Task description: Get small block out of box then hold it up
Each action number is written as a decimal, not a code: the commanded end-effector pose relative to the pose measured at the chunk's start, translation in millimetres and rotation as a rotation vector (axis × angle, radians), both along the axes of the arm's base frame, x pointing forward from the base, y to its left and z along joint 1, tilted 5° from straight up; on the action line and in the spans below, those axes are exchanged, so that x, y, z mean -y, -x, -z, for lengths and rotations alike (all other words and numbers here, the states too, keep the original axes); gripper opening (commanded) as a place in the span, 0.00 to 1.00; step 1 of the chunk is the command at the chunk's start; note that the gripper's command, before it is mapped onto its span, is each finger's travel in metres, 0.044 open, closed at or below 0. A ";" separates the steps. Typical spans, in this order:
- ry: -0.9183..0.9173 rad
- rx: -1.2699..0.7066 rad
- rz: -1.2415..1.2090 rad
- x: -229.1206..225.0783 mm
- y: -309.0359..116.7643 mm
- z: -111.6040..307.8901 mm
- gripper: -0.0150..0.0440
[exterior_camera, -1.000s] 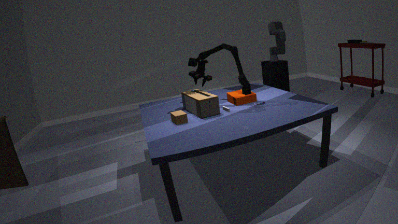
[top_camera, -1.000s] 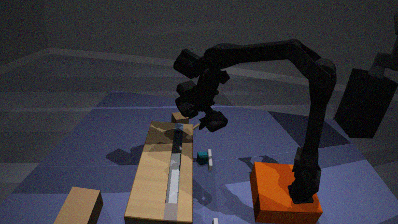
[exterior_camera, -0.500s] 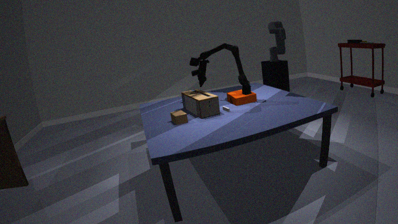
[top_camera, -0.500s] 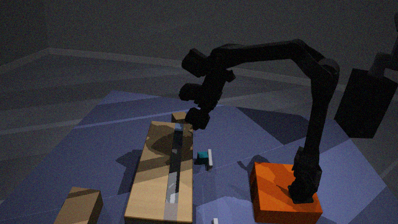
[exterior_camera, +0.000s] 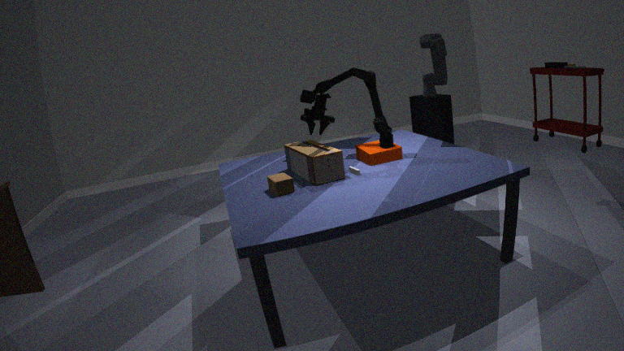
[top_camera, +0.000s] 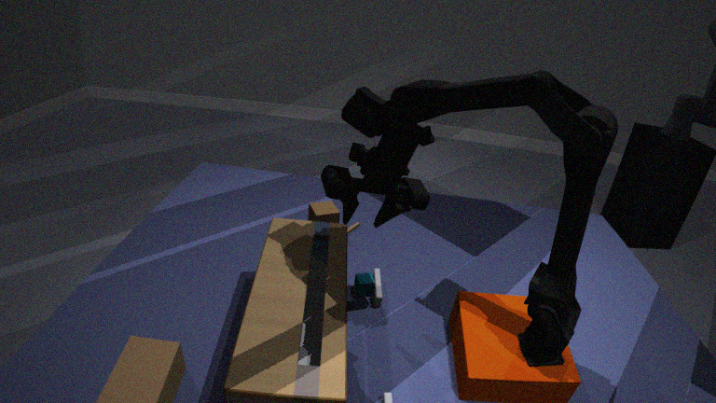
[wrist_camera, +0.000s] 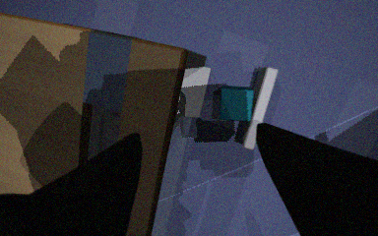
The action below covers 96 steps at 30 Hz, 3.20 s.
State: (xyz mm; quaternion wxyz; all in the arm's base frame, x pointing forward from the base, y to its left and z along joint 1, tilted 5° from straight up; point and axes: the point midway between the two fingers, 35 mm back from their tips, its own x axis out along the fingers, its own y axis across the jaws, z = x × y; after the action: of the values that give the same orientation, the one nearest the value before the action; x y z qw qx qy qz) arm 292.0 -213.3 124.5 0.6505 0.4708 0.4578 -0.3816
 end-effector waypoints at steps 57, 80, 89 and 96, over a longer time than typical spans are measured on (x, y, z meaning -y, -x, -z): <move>-0.769 0.131 1.704 -1.3 11.0 103.5 0.74; -0.769 0.131 1.704 -4.2 9.4 141.1 0.74; -0.769 0.130 1.704 -5.5 9.6 149.8 0.65; -0.769 0.130 1.704 -5.5 9.6 149.8 0.40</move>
State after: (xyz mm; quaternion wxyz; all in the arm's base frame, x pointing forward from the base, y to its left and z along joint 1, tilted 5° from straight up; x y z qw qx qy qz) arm 282.6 -207.2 -24.8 -0.0241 0.8511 0.0183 -0.5241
